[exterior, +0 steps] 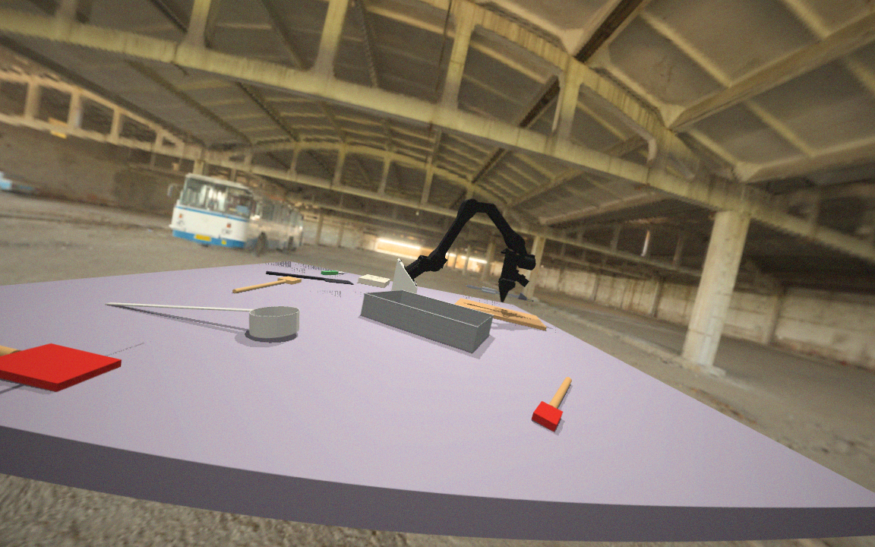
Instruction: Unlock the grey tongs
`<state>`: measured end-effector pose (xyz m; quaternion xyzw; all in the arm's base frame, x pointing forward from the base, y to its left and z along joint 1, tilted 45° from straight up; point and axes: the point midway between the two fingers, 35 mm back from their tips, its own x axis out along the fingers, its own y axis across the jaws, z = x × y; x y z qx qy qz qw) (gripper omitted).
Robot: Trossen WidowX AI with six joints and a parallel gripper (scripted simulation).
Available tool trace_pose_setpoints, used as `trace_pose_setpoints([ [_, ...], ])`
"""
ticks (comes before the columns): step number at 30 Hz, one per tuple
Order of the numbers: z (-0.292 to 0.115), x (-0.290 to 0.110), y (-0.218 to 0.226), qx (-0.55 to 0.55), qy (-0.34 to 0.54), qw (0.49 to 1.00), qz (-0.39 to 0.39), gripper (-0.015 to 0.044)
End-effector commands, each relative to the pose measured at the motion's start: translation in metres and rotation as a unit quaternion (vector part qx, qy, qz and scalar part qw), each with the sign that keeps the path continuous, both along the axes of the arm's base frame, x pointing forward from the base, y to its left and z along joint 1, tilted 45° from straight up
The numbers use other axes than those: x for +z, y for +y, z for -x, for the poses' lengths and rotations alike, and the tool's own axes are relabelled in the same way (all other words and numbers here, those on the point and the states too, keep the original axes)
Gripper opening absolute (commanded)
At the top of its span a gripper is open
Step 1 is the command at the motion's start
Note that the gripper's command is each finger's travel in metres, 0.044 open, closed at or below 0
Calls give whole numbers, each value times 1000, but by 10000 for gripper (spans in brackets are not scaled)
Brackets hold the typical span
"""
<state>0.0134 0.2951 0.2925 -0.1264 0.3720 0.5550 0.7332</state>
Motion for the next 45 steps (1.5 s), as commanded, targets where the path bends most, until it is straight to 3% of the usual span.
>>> trace_pose_setpoints([
  [1,0,-8,6,4,-1,1000,3,-150],
  [9,-1,-10,7,4,-1,1000,3,-150],
  [31,-1,-8,6,0,0,1000,2,427],
  [37,-6,-8,4,0,-2,1000,6,440],
  [45,-64,0,-31,7,-9,999,42,440],
])
